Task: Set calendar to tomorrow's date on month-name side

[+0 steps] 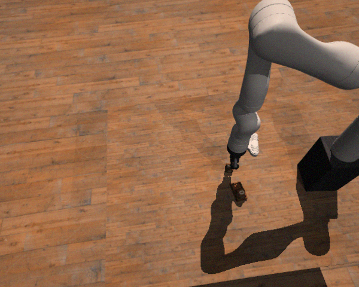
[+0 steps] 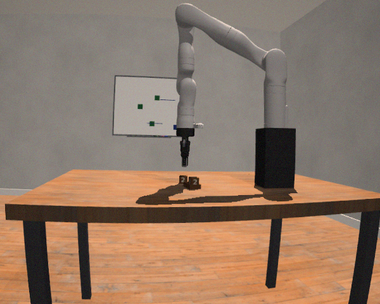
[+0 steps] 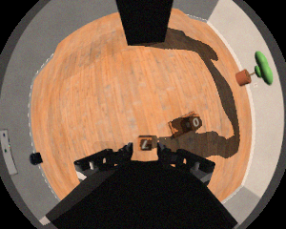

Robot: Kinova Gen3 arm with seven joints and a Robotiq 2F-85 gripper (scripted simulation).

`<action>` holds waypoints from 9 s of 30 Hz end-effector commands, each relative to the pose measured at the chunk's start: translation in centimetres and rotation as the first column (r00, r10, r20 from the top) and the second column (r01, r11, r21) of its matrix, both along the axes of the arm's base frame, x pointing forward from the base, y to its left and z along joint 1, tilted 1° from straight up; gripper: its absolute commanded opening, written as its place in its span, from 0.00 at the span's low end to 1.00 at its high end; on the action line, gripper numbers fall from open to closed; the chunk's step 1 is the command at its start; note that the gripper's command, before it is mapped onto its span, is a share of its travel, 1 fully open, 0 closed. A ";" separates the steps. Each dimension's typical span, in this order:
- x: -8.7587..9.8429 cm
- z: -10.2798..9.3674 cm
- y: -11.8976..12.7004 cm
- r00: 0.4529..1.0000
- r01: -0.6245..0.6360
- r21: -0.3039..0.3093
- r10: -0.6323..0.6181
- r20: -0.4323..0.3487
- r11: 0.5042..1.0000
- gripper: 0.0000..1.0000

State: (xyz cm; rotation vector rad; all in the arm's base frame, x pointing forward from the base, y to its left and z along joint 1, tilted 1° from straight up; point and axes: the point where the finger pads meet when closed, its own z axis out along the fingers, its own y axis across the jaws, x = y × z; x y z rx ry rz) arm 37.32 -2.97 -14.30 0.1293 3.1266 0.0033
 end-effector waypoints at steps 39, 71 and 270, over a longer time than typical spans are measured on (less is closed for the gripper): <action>0.2 0.4 0.4 0.993 0.006 0.002 -0.006 0.115 1.000 0.48; 0.2 1.1 0.0 0.963 0.006 -0.021 0.000 0.268 1.000 0.48; -0.3 -2.8 0.0 0.700 0.028 -0.057 0.021 0.714 0.998 0.48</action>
